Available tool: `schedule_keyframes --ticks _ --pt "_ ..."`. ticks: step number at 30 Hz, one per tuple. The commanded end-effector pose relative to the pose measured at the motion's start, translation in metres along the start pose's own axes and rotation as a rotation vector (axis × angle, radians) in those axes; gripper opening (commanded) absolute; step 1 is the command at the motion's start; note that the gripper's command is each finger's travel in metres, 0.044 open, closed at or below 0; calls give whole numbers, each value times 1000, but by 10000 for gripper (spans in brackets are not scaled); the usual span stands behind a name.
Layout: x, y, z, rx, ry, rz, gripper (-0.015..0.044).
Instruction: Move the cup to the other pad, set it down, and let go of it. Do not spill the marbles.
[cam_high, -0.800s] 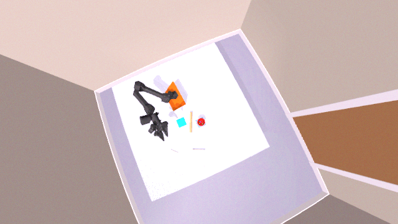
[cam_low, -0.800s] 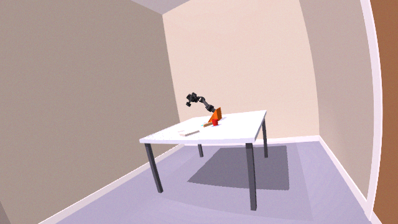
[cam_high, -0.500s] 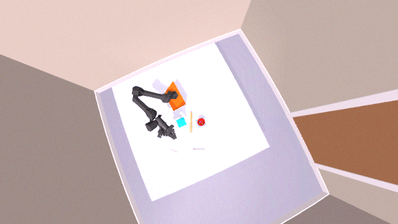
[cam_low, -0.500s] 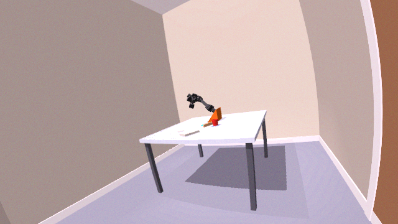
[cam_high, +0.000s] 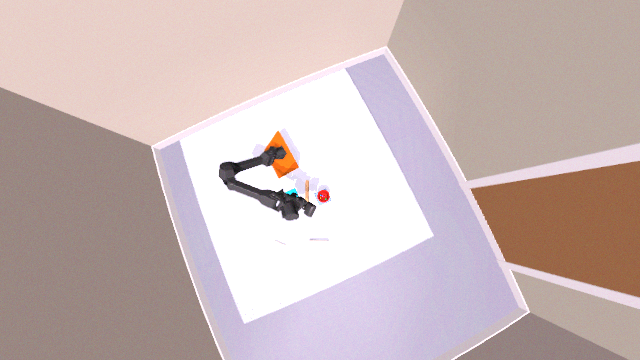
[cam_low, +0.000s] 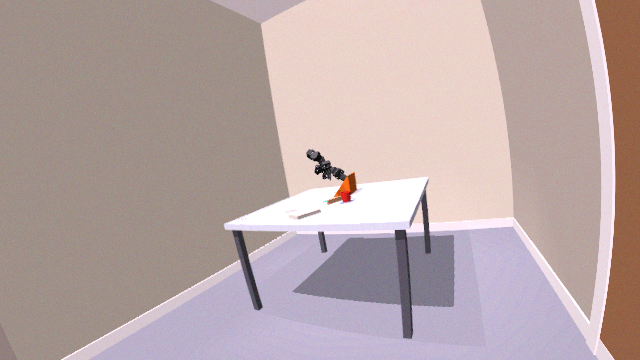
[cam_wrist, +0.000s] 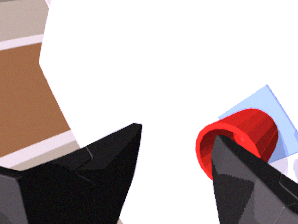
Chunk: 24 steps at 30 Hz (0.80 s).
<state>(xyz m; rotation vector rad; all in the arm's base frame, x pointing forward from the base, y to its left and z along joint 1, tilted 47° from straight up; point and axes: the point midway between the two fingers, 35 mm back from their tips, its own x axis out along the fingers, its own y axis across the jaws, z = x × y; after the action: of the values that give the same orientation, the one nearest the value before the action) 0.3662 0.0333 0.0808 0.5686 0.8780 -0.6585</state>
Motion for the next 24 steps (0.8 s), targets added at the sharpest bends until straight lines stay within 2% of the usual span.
schedule_keyframes --ticks 1,6,9,24 --pt "42 -23 -44 104 0 -355 148" --pt "64 -43 -73 131 -103 -592 148" --pt "73 -48 -83 130 -164 -671 148" --pt "78 -49 -85 129 -178 -686 148"
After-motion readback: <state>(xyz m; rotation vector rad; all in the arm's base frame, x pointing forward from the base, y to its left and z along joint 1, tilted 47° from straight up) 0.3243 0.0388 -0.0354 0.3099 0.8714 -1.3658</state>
